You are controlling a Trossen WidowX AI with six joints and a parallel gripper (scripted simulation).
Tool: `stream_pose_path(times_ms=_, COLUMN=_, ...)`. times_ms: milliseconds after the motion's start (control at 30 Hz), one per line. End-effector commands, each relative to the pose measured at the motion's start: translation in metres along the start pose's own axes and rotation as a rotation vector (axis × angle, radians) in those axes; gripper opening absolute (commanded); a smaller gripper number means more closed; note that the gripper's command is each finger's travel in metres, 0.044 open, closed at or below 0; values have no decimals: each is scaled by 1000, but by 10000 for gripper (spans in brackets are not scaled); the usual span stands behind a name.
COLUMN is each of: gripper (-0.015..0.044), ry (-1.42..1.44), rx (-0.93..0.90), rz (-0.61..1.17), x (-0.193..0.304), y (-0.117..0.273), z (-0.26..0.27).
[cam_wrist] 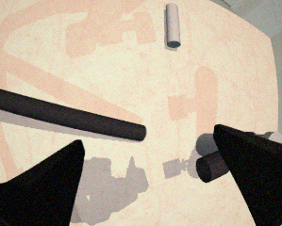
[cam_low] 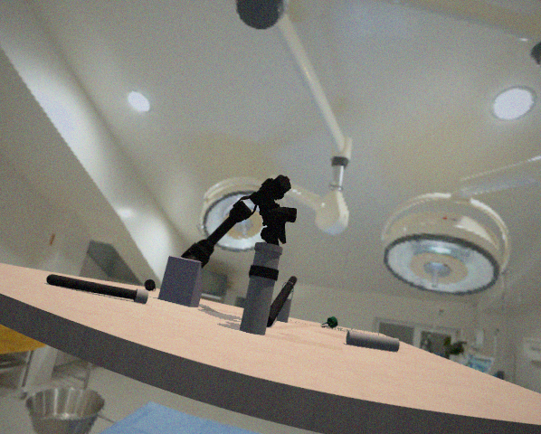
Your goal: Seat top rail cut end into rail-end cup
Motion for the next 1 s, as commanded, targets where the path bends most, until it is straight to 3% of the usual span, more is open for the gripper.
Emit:
stream_pose_path(times_ms=0, gripper=440, ry=580, rx=-66, rz=0, x=15, y=1, z=-59)
stream_pose_path(times_ms=633, gripper=440, ry=1239, rx=-150, rz=-114, x=58, y=-2, z=-138)
stream_pose_path(times_ms=967, gripper=440, ry=1551, rx=-143, rz=-163, x=67, y=-4, z=-149)
Point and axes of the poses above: the point midway between the two fingers, 35 mm back from their tips, its own y axis back along the fingers, its own z axis across the jaws, x = y × z, the point moved 9 cm from there along y, back along the fingers, and after that the axes turned 15 degrees about -y, right-handed, at the moved point
